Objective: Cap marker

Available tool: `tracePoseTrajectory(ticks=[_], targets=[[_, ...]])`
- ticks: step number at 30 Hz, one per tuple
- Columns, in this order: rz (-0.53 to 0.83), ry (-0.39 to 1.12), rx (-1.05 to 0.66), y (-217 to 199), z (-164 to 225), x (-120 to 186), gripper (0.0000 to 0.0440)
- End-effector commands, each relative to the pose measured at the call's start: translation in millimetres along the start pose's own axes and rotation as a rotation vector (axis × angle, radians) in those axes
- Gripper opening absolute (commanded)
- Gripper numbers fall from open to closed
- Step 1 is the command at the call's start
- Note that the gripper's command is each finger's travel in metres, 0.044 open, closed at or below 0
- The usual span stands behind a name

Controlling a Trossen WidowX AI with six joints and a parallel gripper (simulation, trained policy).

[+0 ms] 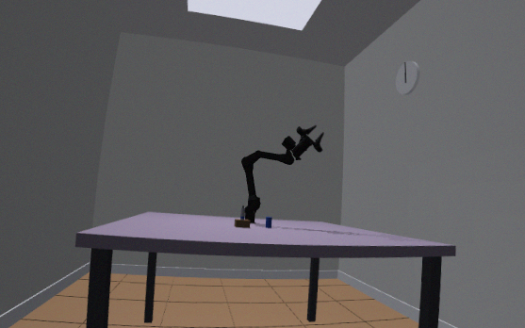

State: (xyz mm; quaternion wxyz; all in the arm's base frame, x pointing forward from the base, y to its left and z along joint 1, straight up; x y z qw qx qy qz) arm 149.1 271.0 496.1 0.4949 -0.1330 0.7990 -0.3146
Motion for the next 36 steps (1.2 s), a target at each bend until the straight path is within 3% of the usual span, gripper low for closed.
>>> tracePoseTrajectory(ticks=[1,17,36], targets=[[-0.028,0.007,-0.016,-4,1,-2,0.0294],[-0.166,0.069,-0.061,-6,10,-2,0.0336],[-0.318,0.168,-0.113,-3,26,3,0.0331]])
Point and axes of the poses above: the point midway between the two fingers, 35 mm back from their tips, its own x axis back along the fingers, its own y axis across the jaws, z = x × y, the point moved 7 cm from there along x, back along the fingers, and after that the axes turned 15 degrees about x, right-handed, at the moved point
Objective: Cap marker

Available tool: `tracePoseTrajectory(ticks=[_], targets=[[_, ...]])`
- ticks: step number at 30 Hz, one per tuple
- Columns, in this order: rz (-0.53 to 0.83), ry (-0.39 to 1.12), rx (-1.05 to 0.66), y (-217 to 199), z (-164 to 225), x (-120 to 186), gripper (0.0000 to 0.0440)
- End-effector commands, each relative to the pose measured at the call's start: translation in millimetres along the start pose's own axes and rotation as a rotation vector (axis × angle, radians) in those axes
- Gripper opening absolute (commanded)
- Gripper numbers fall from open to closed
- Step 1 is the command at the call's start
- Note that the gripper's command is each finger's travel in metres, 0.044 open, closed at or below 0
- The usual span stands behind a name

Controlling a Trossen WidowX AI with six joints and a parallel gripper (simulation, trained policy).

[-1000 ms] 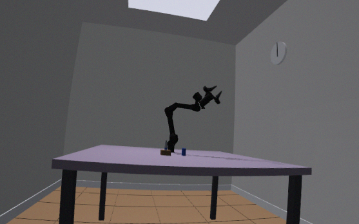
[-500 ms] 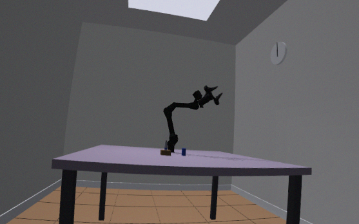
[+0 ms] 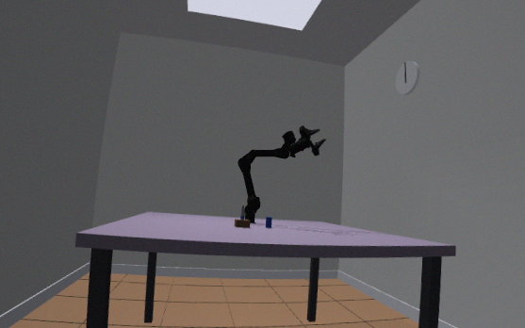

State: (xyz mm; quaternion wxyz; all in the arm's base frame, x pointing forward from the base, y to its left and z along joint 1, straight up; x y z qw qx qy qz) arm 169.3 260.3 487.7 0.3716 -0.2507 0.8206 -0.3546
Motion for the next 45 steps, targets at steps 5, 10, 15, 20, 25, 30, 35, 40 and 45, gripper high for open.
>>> tracePoseTrajectory(ticks=[5,10,15,20,25,30,35,40,45], targets=[[-0.055,0.041,-0.030,-1,6,3,0.0334],[-0.092,0.072,-0.046,0,11,4,0.0336],[-0.129,0.105,-0.062,2,17,6,0.0335],[-0.164,0.140,-0.078,4,23,8,0.0334],[-0.198,0.176,-0.095,6,29,10,0.0334],[-0.232,0.215,-0.112,8,35,13,0.0336],[-0.264,0.254,-0.129,10,42,16,0.0337],[-0.296,0.296,-0.146,12,49,19,0.0337],[-0.326,0.339,-0.163,15,56,22,0.0337]])
Point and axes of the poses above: the point midway between the two fingers, 35 mm back from their tips, its own x axis back along the fingers, its own y axis across the jaws, z = x × y, the point moved 7 cm from there along x, back along the fingers, and after that the axes turned 15 degrees about x, right-handed, at the moved point
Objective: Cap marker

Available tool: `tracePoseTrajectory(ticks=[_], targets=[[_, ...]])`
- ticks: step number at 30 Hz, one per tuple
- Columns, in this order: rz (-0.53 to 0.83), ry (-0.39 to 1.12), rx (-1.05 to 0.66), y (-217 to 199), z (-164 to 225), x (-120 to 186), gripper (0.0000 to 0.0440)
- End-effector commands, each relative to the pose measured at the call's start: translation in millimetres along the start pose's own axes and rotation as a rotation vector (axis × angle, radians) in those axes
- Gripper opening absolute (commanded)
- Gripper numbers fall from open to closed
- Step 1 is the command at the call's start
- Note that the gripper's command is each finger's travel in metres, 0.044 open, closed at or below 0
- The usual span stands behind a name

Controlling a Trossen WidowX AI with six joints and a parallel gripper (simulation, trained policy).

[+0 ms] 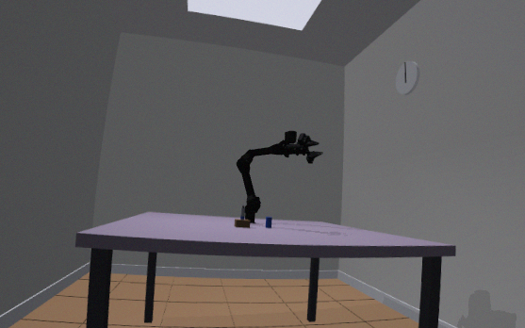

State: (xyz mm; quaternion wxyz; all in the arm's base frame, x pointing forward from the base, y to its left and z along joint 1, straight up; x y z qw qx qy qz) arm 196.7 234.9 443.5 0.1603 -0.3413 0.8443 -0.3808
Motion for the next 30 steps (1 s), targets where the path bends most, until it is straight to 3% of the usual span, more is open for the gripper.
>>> tracePoseTrajectory(ticks=[1,30], targets=[[-0.024,0.030,-0.019,1,6,1,0.0337],[-0.175,0.304,-0.141,13,58,4,0.0339]])
Point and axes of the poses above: the point midway between the two fingers, 35 mm back from their tips, its own x axis back along the fingers, its own y axis across the jaws, z = x × y, the point moved 7 cm from there along x, back along the fingers, and after that the axes turned 15 degrees about x, right-handed, at the moved point
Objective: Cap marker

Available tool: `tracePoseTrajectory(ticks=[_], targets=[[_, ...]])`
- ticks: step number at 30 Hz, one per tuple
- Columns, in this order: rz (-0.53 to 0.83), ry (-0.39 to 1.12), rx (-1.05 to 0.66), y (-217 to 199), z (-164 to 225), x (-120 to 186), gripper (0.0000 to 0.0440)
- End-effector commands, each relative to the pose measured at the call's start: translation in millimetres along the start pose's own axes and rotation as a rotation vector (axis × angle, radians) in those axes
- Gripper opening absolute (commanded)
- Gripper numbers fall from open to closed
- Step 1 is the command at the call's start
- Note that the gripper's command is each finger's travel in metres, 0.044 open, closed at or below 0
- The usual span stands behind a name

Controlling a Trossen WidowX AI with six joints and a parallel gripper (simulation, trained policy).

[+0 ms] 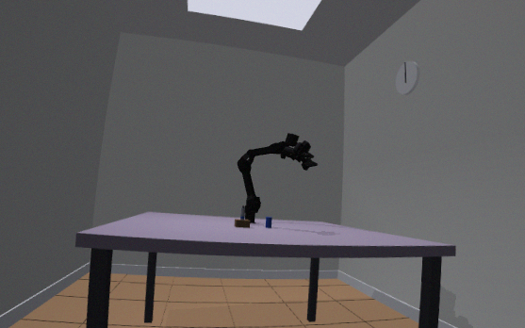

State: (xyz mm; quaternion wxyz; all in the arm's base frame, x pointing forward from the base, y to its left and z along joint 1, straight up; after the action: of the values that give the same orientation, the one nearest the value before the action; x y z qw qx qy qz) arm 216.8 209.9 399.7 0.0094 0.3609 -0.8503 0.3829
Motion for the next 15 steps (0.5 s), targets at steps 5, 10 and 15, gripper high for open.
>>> tracePoseTrajectory(ticks=[5,10,15], targets=[[-0.038,0.079,-0.041,1,15,-3,0.0339],[-0.060,0.130,-0.065,2,25,-5,0.0339],[-0.080,0.183,-0.090,3,36,-7,0.0339]])
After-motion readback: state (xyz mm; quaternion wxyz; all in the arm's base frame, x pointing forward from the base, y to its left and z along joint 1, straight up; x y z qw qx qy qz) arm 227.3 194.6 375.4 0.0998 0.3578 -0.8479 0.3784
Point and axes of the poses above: the point midway between the two fingers, 35 mm back from their tips, its own x axis back along the fingers, its own y axis across the jaws, z = x × y, the point moved 7 cm from there along x, back along the fingers, and after that the axes turned 15 degrees about x, right-handed, at the moved point
